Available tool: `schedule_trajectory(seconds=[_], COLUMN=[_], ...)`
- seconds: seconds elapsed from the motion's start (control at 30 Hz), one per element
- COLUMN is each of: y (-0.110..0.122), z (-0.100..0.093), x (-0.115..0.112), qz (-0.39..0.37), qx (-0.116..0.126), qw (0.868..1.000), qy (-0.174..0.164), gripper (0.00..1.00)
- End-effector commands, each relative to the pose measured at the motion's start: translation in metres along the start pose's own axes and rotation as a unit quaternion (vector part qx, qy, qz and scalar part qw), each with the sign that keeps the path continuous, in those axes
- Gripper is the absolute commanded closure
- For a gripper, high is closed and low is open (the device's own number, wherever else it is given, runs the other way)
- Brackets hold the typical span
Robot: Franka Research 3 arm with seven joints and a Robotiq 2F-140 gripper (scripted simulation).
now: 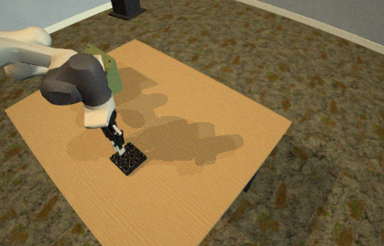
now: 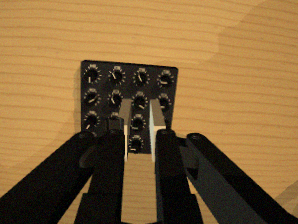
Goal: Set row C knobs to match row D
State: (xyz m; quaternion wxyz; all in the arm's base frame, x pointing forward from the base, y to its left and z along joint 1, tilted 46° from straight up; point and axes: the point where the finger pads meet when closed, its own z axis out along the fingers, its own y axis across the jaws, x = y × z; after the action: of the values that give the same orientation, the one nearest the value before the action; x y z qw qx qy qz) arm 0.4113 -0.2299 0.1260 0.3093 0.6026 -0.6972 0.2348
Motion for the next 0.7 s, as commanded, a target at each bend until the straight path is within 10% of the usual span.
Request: schedule_trajectory(seconds=[0.0, 0.67], y=[-0.001, -0.001], z=[0.006, 0.022], x=[-0.001, -0.001], qz=[0.005, 0.005], qx=[0.002, 0.002], qw=[1.000, 1.000], qy=[0.000, 0.000], gripper=[0.88, 0.88])
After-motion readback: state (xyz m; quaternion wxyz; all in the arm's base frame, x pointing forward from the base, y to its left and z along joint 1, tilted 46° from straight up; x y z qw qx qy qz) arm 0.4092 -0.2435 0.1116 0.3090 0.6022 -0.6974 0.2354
